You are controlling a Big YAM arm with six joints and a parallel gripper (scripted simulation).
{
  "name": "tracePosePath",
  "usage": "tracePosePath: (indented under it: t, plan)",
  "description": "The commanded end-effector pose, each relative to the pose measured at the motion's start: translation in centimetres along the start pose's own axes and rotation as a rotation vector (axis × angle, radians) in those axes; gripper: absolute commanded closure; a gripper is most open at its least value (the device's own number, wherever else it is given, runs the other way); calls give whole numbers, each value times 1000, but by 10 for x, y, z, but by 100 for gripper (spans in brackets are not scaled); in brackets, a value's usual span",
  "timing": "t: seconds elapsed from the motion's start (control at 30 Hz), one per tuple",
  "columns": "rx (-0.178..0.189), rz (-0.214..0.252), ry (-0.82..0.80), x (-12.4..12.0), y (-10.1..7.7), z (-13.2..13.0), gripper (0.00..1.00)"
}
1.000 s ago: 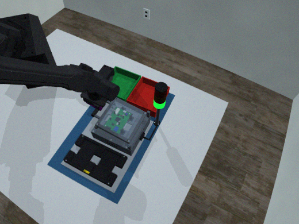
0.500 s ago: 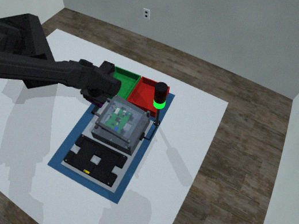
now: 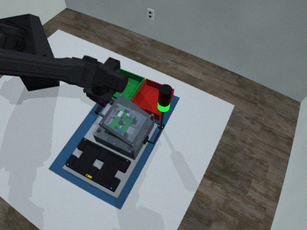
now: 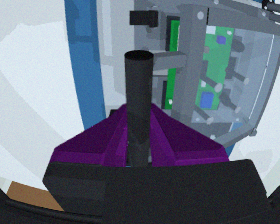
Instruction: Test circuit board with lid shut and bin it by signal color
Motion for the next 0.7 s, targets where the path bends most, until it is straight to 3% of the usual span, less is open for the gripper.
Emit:
tracePosePath:
  t: [0.0,0.67]
  plan:
    - [-63,-17,23,5,-32,-25,100]
    - [-69,-23,30,13,-86,-71,100]
Point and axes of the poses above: the point where the finger pads meet when closed, its own y axis out along the fingers, its own z axis across the jaws, x = y × z, the point moved 2 cm from there along -y, back along the fingers, and after that the axes turned 11 degrees about y, right-handed, at the moved point
